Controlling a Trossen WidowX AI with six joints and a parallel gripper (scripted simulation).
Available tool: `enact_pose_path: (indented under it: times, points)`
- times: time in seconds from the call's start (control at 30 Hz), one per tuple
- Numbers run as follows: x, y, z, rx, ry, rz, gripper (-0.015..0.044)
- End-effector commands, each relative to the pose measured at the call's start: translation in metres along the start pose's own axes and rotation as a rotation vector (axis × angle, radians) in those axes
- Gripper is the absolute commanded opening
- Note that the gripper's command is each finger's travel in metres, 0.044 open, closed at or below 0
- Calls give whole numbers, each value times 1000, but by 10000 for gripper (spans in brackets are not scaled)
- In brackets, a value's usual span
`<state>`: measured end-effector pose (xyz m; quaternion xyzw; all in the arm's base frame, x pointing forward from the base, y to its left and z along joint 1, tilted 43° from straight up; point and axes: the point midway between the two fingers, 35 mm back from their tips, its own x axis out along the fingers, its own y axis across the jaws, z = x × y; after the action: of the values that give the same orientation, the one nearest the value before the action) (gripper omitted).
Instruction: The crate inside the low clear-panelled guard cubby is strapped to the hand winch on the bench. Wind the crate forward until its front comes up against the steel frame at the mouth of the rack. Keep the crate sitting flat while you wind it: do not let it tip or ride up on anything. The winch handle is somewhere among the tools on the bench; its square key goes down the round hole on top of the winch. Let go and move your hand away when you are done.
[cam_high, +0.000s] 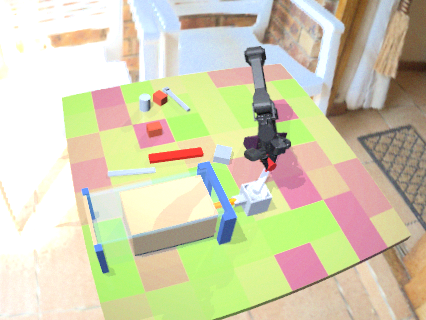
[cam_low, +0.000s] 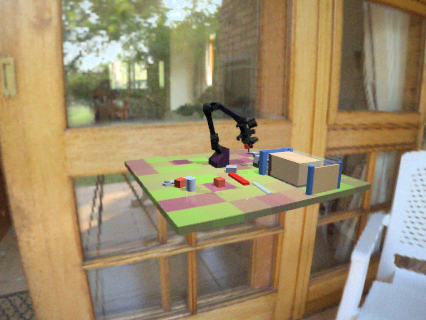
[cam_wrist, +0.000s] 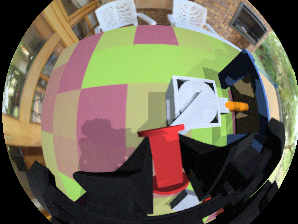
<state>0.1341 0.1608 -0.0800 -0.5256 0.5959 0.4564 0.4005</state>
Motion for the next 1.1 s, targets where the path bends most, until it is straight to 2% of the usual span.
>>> enact_pose_path:
  times: [0.0,1.07]
  points:
    - [-3,-8,-12,4,24,-21,0]
    - [-15,-49,-35,5,26,-23,0]
